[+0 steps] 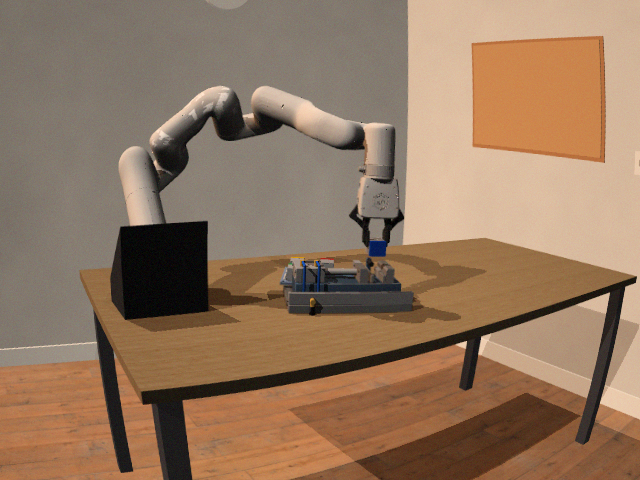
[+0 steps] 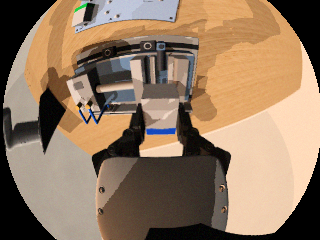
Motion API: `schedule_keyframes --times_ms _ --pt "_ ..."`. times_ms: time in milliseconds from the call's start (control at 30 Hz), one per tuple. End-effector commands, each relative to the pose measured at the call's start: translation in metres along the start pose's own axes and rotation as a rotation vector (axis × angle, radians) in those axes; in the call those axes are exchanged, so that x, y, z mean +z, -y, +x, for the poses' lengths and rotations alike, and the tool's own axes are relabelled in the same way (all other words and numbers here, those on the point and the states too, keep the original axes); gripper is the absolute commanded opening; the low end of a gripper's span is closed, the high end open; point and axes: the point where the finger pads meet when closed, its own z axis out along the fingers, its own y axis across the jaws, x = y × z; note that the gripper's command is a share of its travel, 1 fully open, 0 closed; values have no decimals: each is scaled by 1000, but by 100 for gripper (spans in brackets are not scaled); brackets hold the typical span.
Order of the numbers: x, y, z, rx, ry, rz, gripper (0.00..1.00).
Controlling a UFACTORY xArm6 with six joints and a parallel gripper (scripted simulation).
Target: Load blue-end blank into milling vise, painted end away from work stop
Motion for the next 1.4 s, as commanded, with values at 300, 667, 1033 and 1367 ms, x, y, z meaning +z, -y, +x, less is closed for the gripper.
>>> schedule_keyframes --times_ms 300,667,1033,1367 --pt "1 -1 1 -1 1 -5 0" --pt "28 0 2 -1 1 -5 0" --pt "27 0 3 -1 0 -4 0" --pt "27 -1 3 -1 0 -5 0"
